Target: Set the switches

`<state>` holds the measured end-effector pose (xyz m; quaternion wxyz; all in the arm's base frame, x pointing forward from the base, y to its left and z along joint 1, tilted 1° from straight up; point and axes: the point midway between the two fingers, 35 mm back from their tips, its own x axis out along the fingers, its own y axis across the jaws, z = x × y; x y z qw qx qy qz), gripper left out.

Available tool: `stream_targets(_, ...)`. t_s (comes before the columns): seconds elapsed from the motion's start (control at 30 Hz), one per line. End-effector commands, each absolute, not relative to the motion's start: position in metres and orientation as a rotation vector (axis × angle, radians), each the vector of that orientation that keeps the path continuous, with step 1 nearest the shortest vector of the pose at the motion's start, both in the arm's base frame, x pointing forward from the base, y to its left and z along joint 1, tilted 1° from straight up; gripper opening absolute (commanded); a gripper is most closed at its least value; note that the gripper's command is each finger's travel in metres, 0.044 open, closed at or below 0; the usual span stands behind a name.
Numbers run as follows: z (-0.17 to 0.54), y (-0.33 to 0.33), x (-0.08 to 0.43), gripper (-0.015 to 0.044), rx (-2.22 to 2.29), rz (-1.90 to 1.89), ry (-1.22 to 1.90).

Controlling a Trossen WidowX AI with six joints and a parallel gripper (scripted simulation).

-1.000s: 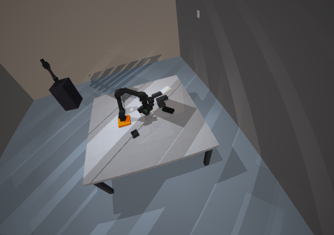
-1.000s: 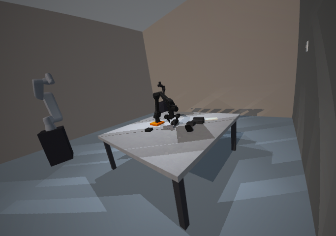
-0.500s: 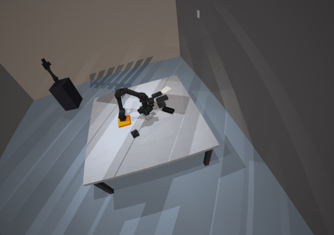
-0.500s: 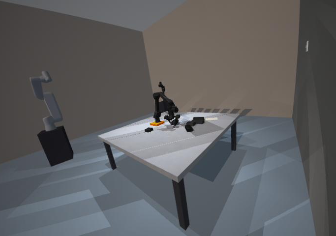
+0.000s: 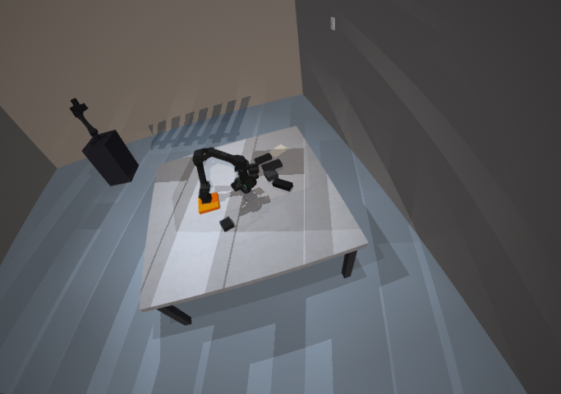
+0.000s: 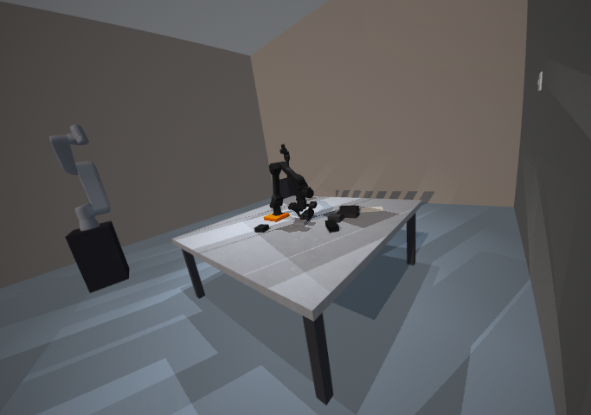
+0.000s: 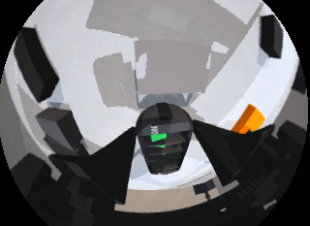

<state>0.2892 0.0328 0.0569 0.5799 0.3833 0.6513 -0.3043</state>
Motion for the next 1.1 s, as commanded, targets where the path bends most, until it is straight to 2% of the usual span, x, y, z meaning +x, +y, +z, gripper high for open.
stream_targets(0.0, 0.059, 0.034, 0.288, 0.0336, 0.893, -0.708, 1.528)
stream_targets(1.07, 0.078, 0.042, 0.282, 0.0336, 0.876, -0.721, 1.495)
